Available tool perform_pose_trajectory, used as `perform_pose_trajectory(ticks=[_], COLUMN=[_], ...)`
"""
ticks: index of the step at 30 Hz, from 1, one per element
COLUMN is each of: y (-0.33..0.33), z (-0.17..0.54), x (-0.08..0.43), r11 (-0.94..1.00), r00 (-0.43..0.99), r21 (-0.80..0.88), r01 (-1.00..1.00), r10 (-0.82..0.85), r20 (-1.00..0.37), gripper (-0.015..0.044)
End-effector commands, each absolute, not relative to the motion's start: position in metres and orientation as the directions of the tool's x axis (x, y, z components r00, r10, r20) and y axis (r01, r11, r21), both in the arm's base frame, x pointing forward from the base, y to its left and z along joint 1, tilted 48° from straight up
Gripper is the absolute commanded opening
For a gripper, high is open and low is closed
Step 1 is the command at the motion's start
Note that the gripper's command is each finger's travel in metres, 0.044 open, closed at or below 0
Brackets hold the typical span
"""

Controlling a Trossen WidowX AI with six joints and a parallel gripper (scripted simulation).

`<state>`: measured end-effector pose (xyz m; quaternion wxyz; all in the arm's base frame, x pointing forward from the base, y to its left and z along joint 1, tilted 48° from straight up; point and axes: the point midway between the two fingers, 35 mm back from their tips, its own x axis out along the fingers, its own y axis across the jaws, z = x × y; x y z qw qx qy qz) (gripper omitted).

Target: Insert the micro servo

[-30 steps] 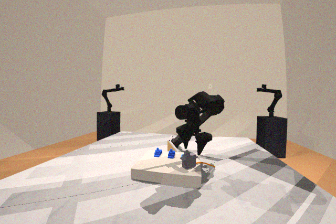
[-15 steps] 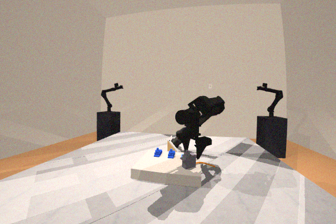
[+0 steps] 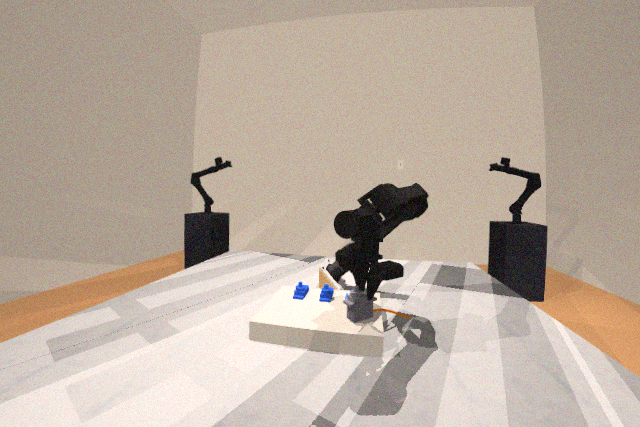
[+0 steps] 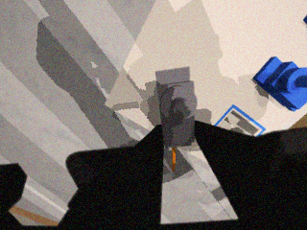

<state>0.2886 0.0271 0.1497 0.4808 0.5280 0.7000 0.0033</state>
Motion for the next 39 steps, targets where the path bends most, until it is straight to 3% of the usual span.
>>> perform_pose_trajectory(ticks=[1, 24, 39], y=[0.026, 0.009, -0.017], z=[0.151, 0.173, 0.144], x=[0.288, 0.280, 0.282], r11=[0.438, 0.437, 0.439], r00=[0.021, 0.022, 0.020], r21=[0.512, 0.511, 0.510], r01=[0.739, 0.740, 0.740], r10=[0.745, 0.744, 0.744], r20=[-0.667, -0.668, -0.668], gripper=[0.0013, 0.0000, 0.0000])
